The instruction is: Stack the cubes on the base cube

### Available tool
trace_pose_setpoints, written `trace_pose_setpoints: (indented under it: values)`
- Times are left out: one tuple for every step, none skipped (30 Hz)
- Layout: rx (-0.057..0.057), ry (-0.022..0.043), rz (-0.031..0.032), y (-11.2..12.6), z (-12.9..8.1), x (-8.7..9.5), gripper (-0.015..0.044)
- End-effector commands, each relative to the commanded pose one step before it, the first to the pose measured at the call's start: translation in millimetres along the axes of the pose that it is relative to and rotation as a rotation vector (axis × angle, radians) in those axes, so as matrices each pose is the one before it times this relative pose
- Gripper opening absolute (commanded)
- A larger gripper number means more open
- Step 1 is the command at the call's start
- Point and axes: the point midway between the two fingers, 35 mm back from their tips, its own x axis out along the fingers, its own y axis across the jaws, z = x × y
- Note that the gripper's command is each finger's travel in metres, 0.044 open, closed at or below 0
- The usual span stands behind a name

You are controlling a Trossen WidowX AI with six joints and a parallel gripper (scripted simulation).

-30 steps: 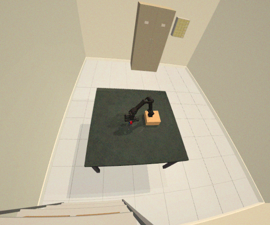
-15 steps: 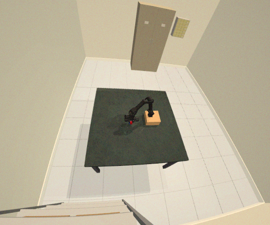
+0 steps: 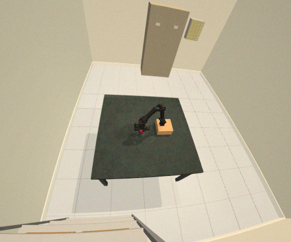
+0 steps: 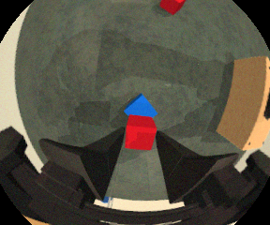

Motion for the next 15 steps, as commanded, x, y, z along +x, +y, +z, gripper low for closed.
trace_pose_setpoints:
  values:
    - [0.0001, 0.00109, 0.00331, 1.00, -0.40, -8.05, 0.0205]
    - [0.0000, 0.00001, 0.00001, 0.01, -0.01, -1.25, 0.0205]
    - [0.0000, 0.00001, 0.00001, 0.01, -0.01, -1.45, 0.0205]
    - [0.0000, 0.00001, 0.00001, 0.01, -0.01, -1.59, 0.0205]
    - [0.0000, 0.00001, 0.00001, 0.01, -0.01, -1.68, 0.0205]
    - [0.0000, 0.00001, 0.00001, 0.01, -0.01, -1.71, 0.0205]
    - [0.0000, 0.00001, 0.00001, 0.01, -0.01, -1.70, 0.0205]
    - [0.0000, 0.00001, 0.00001, 0.01, -0.01, -1.67, 0.0205]
    - [0.0000, 0.00001, 0.00001, 0.01, -0.01, -1.62, 0.0205]
    - [0.0000, 0.00001, 0.00001, 0.01, -0.01, -1.59, 0.0205]
    - [0.0000, 0.00001, 0.00001, 0.01, -0.01, -1.59, 0.0205]
    - [0.0000, 0.00001, 0.00001, 0.01, -0.01, -1.60, 0.0205]
    - [0.0000, 0.00001, 0.00001, 0.01, -0.01, -1.60, 0.0205]
    - [0.0000, 0.00001, 0.00001, 0.01, -0.01, -1.60, 0.0205]
    - [0.0000, 0.00000, 0.00000, 0.01, -0.01, -0.63, 0.0205]
